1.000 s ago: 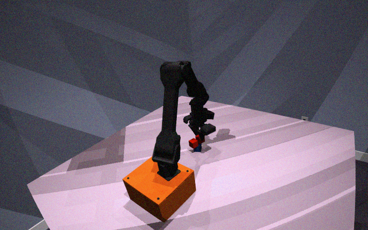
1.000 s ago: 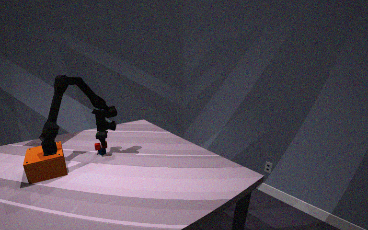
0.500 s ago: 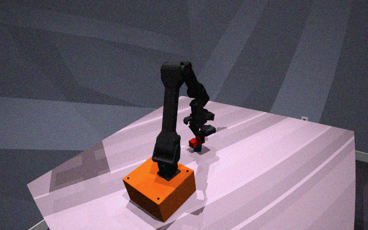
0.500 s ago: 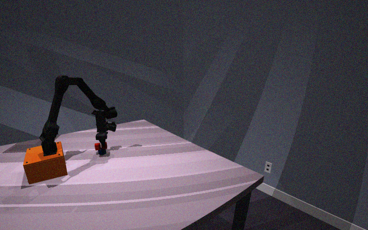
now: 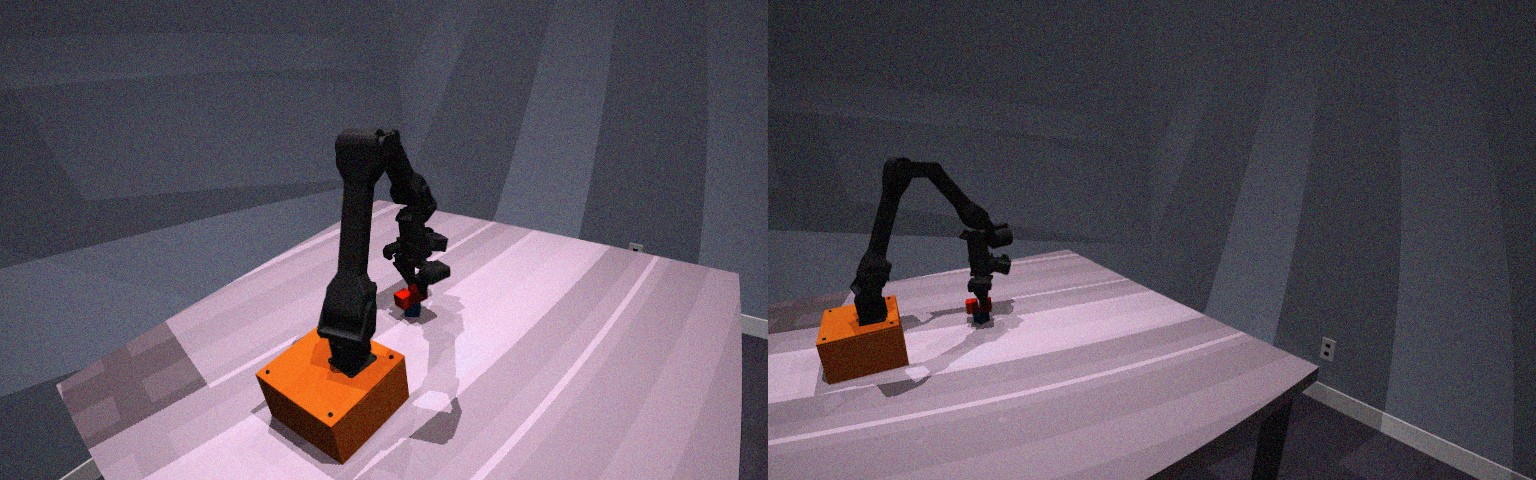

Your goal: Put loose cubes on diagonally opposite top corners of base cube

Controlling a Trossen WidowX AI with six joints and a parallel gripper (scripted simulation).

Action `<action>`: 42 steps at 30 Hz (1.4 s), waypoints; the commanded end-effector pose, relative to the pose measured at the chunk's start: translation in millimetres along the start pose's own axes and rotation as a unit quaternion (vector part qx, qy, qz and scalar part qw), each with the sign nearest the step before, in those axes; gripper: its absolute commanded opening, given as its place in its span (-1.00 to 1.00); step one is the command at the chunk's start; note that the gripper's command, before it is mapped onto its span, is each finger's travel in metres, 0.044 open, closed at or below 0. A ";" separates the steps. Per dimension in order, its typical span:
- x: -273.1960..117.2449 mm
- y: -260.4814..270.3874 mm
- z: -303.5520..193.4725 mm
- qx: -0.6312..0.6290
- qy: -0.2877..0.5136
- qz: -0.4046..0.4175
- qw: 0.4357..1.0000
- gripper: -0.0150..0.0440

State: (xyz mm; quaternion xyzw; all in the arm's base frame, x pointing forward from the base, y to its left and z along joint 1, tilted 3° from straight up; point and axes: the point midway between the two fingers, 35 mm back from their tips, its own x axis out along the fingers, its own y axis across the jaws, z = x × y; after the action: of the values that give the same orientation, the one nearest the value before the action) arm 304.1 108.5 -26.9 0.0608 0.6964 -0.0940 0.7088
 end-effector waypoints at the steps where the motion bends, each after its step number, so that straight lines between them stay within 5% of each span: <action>1: 0.4 0.6 -0.3 0.000 0.001 0.002 1.000 0.20; 34: -63.6 0.0 0.4 0.000 0.000 0.000 1.000 0.20; 42: -72.6 0.1 0.9 -0.002 -0.002 0.001 1.000 0.86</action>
State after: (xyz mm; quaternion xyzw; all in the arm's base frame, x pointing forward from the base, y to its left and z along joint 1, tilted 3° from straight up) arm 304.1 111.9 42.8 0.0599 0.6955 -0.0916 0.7101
